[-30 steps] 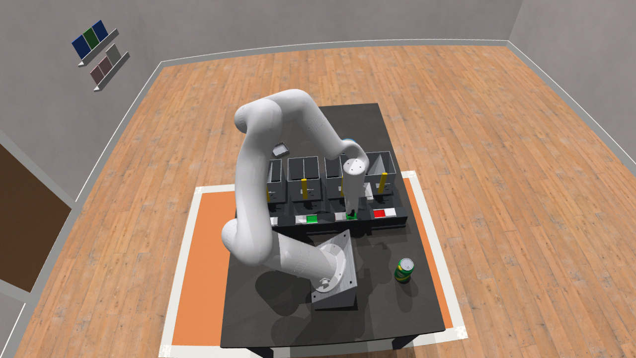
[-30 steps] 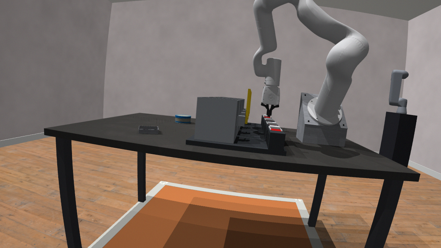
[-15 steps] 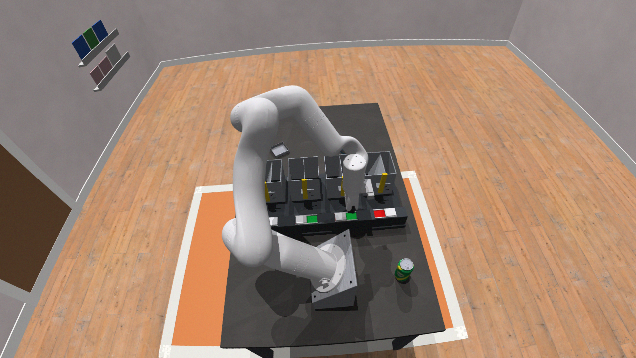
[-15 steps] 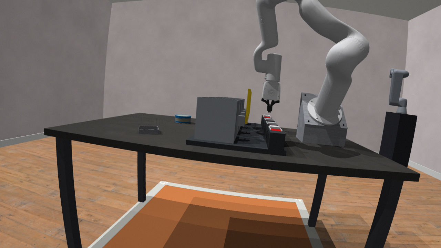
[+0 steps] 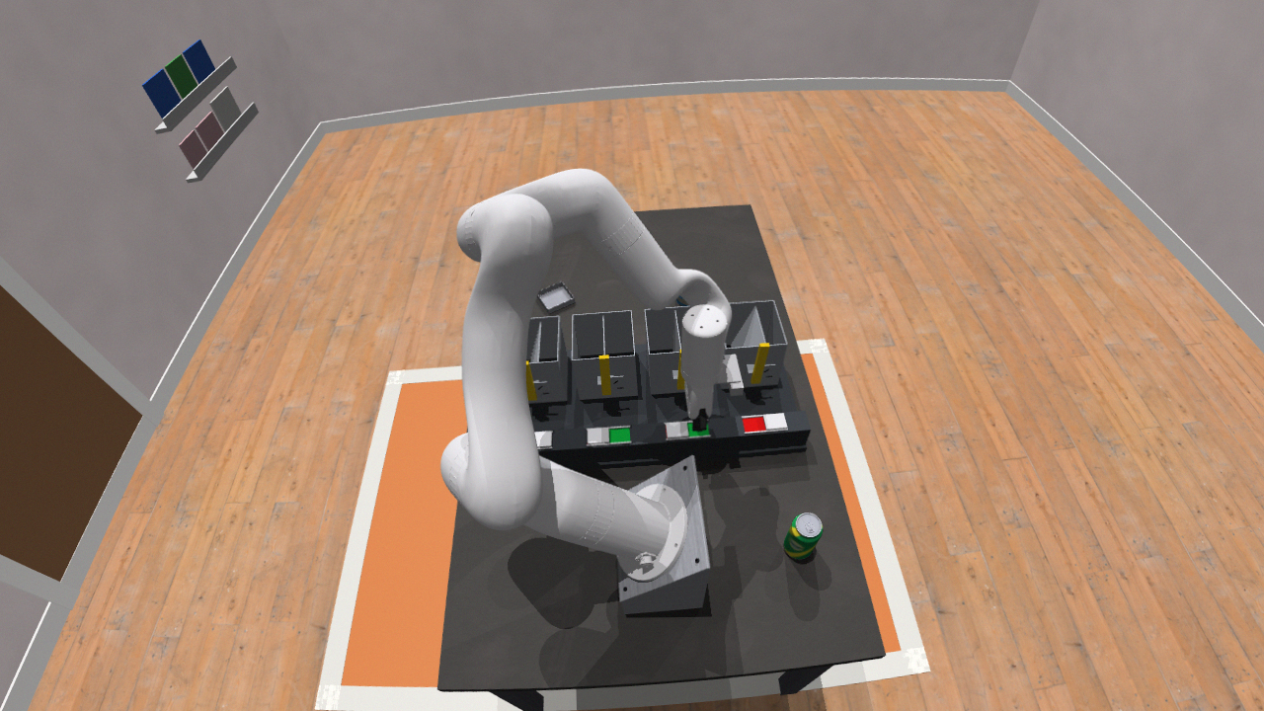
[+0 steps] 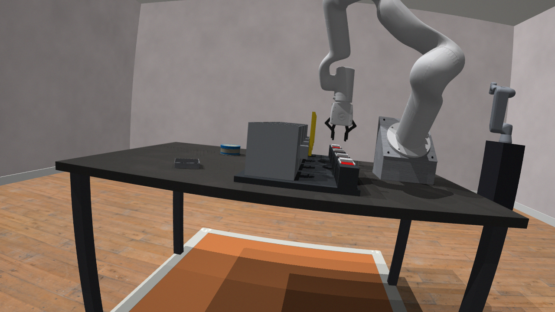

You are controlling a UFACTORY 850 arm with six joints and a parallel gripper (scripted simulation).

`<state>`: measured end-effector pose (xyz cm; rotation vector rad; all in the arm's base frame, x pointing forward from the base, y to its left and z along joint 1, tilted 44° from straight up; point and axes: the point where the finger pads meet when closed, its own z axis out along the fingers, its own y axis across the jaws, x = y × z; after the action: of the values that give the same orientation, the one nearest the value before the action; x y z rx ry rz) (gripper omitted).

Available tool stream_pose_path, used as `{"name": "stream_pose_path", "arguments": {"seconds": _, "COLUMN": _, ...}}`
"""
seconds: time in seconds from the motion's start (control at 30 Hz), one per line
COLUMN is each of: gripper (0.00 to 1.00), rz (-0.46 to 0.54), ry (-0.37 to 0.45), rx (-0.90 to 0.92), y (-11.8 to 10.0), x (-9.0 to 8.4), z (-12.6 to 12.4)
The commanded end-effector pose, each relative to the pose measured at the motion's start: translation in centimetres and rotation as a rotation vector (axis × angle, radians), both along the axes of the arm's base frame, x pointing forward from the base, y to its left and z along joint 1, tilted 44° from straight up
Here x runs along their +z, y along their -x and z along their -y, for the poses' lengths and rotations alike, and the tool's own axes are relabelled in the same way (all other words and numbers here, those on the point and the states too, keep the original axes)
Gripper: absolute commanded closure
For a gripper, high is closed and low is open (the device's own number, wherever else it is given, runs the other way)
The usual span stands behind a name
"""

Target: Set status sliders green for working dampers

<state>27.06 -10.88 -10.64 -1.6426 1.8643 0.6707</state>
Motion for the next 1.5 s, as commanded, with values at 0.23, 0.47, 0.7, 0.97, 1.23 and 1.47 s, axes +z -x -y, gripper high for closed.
{"name": "stream_pose_path", "arguments": {"seconds": 0.23, "gripper": 0.00, "rz": 0.001, "ry": 0.002, "rx": -0.001, "y": 0.1, "x": 1.5, "z": 1.5}}
{"name": "stream_pose_path", "arguments": {"seconds": 0.47, "gripper": 0.00, "rz": 0.001, "ry": 0.002, "rx": -0.001, "y": 0.3, "x": 3.2, "z": 3.2}}
{"name": "stream_pose_path", "arguments": {"seconds": 0.7, "gripper": 0.00, "rz": 0.001, "ry": 0.002, "rx": -0.001, "y": 0.4, "x": 4.1, "z": 4.1}}
{"name": "stream_pose_path", "arguments": {"seconds": 0.97, "gripper": 0.00, "rz": 0.001, "ry": 0.002, "rx": -0.001, "y": 0.4, "x": 4.2, "z": 4.1}}
{"name": "stream_pose_path", "arguments": {"seconds": 1.23, "gripper": 0.00, "rz": 0.001, "ry": 0.002, "rx": -0.001, "y": 0.4, "x": 4.2, "z": 4.1}}
{"name": "stream_pose_path", "arguments": {"seconds": 1.47, "gripper": 0.00, "rz": 0.001, "ry": 0.002, "rx": -0.001, "y": 0.4, "x": 4.2, "z": 4.1}}
